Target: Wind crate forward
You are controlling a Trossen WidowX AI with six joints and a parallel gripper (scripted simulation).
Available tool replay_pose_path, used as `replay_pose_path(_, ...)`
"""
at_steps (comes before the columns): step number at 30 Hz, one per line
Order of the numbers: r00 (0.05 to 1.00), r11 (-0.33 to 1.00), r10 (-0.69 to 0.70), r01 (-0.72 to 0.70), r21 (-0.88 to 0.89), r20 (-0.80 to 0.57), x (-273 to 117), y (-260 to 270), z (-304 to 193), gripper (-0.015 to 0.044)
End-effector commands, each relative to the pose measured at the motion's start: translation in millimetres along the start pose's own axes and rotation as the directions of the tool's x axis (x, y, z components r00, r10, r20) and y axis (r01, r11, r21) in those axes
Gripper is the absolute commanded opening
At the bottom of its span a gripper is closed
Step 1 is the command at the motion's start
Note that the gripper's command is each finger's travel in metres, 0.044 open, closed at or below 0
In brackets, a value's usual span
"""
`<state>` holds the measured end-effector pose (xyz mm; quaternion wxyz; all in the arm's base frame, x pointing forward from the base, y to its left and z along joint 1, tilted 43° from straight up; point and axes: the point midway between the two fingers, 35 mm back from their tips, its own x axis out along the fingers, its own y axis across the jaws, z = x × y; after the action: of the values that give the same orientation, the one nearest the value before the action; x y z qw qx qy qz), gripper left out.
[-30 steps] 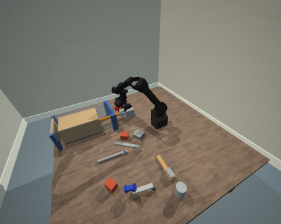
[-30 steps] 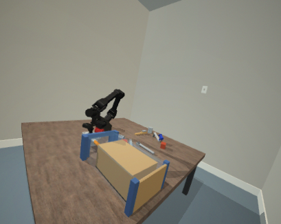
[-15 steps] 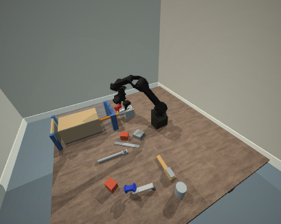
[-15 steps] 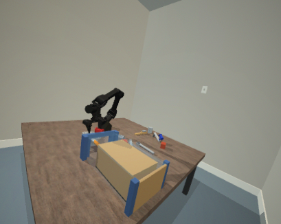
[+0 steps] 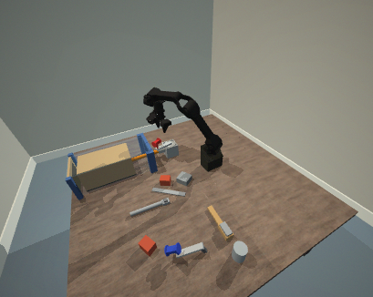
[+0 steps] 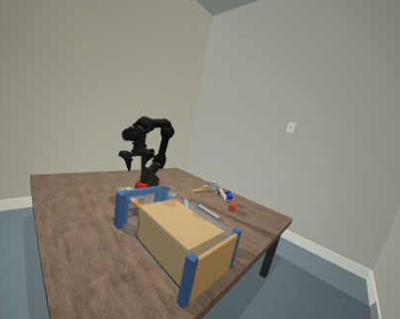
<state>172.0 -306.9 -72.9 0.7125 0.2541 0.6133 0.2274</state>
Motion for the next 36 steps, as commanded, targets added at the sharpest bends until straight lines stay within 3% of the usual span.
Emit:
replay_pose_path(1,1.000,0.989,0.006,-0.006,0.149,-0.002,8.3,-3.1,6.9,0.0309)
replay_pose_path(5,1.000,0.889,0.011,-0.007,0.459,-0.007,22.0,-8.9,18.5,0.0204)
replay_pose_path(9,1.000,0.679,0.018,-0.003,0.734,-0.012,37.3,-14.3,30.5,0.0099)
replay_pose_path(13,1.000,0.583,0.020,0.000,0.813,-0.014,43.0,-16.1,34.7,0.0000)
replay_pose_path(36,1.000,0.583,0.020,-0.001,0.813,-0.014,52.9,-14.4,34.0,0.0000)
